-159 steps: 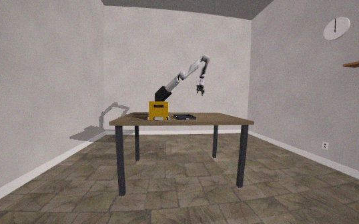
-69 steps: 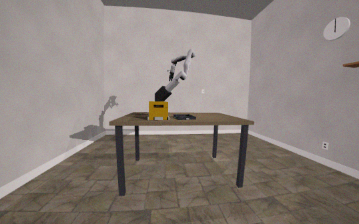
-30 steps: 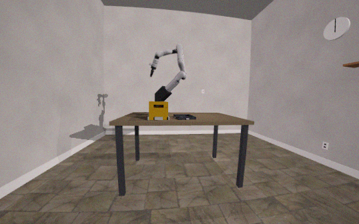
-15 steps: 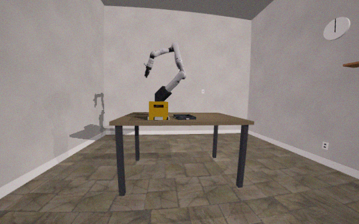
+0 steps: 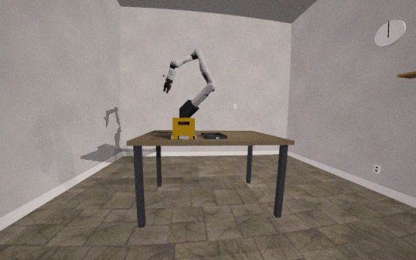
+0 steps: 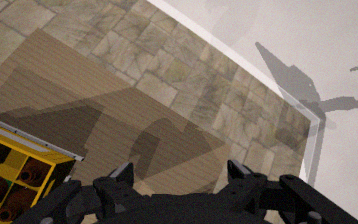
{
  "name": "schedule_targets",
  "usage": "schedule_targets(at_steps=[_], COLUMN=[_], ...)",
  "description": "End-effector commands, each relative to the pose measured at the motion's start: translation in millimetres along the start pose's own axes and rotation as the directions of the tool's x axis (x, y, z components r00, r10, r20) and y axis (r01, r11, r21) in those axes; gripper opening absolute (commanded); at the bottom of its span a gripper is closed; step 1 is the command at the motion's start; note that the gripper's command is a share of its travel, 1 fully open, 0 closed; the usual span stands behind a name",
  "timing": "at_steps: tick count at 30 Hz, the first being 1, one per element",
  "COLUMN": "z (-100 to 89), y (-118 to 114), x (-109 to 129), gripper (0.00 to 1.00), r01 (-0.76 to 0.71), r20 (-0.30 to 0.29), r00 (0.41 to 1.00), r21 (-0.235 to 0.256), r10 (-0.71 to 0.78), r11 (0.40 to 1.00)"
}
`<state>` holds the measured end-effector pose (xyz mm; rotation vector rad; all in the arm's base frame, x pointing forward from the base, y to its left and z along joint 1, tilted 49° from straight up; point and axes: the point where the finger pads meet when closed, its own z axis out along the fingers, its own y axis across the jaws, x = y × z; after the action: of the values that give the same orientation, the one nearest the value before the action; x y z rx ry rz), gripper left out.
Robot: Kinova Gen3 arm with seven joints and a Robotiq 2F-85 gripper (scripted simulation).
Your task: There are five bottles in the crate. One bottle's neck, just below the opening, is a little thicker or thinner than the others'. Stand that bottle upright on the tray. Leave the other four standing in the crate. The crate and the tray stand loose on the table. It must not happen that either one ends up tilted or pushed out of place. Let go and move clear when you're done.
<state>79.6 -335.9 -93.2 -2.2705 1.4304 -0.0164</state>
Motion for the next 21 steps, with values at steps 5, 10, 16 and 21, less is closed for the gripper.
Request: schedule_targets(at_steps=[5,10,16,21], z=[23.7,33.8,47.8,59.3], y=[-75,-113,-172,-222], x=[25,30,34,28], gripper=[1.00,1.00,1.00,1.00], r01=[0.078,0.116,0.166,0.204], r20=[0.006,0.014,0.017,0.036], r00=[0.997,0.993,0.985,0.976], r21=[0.061,0.093,0.149,0.195], r10=[-0.079,-0.117,-0.170,-0.214], r11=[0.995,0.989,0.975,0.959])
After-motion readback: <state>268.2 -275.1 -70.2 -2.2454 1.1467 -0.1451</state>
